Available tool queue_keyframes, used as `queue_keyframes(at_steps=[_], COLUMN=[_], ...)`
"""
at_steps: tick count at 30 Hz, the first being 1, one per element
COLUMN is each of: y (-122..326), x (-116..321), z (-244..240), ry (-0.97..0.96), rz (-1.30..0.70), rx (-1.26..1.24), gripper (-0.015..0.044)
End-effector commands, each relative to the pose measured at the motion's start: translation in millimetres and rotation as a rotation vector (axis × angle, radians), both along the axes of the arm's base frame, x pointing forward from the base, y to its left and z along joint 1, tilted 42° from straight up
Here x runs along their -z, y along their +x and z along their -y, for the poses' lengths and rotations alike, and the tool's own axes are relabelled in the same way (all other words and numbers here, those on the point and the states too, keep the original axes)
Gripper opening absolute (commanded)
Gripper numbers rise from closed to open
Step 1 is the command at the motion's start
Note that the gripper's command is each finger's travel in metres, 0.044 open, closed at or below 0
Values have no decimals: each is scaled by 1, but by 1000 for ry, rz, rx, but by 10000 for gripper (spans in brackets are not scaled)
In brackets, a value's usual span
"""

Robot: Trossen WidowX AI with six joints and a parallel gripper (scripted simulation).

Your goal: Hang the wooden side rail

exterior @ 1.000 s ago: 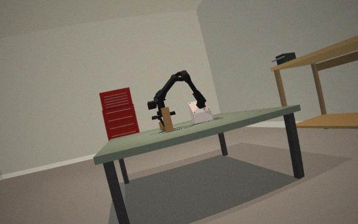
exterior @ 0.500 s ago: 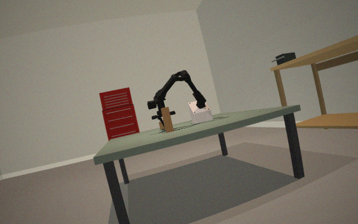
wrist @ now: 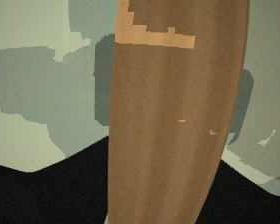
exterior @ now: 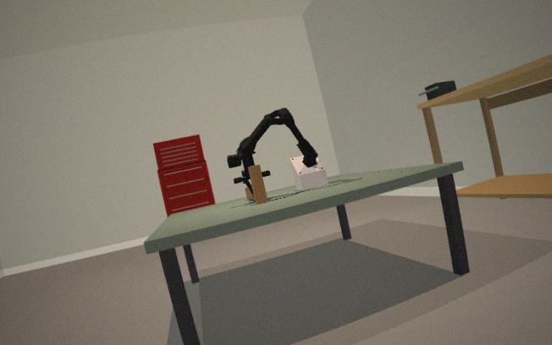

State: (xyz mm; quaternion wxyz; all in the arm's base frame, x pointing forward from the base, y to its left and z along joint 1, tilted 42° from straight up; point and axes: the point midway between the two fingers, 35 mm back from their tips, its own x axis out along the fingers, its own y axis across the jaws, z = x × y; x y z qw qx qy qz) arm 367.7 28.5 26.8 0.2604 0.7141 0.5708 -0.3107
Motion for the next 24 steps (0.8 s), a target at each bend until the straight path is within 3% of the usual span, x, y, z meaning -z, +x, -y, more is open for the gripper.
queue_keyframes(at_steps=[1,24], y=[3,6], x=[-4,-4], z=[4,2], ry=[-6,-6], rz=[11,11], rx=[8,8], gripper=[0,0])
